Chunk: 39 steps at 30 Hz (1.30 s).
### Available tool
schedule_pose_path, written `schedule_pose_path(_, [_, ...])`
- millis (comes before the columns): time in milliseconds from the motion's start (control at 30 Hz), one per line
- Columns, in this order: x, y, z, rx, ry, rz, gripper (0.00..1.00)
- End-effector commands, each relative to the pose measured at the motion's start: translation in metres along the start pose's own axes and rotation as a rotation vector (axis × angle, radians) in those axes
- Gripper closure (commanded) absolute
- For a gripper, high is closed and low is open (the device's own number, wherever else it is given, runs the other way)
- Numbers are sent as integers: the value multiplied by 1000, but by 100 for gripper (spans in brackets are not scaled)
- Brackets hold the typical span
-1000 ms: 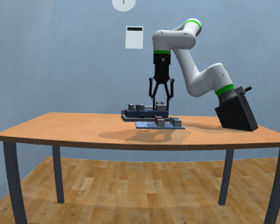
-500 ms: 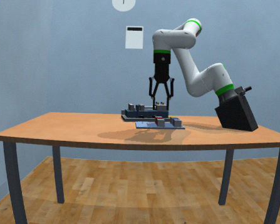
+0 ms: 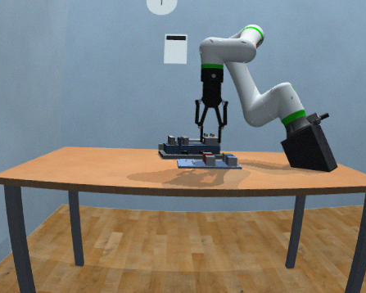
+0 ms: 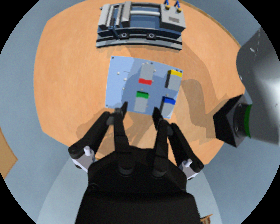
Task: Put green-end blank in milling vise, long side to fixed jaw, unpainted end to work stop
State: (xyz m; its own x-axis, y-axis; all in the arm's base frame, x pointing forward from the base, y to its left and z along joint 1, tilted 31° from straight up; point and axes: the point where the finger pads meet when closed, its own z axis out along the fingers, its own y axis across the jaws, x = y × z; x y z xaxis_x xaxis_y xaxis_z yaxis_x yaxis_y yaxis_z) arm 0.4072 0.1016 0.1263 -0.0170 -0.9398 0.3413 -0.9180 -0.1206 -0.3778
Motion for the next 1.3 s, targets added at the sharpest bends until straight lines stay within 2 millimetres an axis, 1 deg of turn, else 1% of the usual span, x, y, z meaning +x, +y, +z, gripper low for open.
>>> schedule_pose_path(0, [0, 0, -1, 1, -1, 0, 50])
schedule_pose_path(1267, [1, 1, -5, 1, -1, 0, 50])
